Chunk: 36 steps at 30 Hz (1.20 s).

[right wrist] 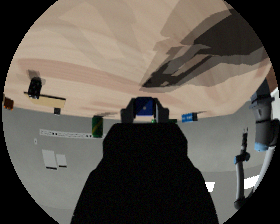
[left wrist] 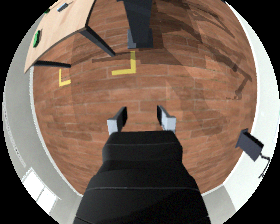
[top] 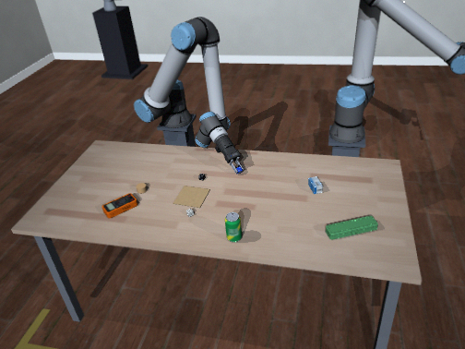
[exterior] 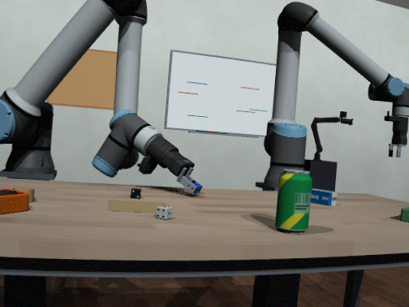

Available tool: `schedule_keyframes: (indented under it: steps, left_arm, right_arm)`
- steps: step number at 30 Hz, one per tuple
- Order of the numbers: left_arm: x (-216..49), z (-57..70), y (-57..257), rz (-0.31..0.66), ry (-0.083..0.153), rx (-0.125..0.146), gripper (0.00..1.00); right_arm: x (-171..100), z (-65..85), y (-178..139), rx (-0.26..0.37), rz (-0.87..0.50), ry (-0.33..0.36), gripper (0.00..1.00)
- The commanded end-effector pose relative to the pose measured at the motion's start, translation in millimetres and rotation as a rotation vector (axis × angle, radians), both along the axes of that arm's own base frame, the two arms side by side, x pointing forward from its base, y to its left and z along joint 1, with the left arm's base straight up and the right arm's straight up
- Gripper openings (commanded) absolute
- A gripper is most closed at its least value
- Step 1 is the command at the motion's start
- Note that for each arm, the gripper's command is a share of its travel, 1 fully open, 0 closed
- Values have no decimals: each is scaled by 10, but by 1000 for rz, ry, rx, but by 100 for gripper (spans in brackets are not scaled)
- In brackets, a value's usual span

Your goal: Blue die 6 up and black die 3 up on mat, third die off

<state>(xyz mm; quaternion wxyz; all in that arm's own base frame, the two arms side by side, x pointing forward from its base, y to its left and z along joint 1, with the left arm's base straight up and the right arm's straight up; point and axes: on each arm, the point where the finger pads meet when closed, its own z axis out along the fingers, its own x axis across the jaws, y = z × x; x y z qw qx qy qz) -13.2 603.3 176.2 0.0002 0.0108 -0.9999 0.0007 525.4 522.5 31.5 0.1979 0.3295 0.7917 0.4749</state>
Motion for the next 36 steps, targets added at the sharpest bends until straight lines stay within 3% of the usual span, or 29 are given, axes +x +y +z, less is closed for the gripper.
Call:
schedule_keyframes:
  steps: [1, 15, 36]
  left_arm:
    - [1, 8, 6, 0, 0, 2, 100]
    - [1, 8, 6, 0, 0, 2, 100]
    - [1, 8, 6, 0, 0, 2, 100]
  right_arm:
    - [1, -4, 2, 1, 0, -1, 49]
    - [1, -95, 2, 1, 0, -1, 49]
    - [1, -108, 2, 1, 0, -1, 49]
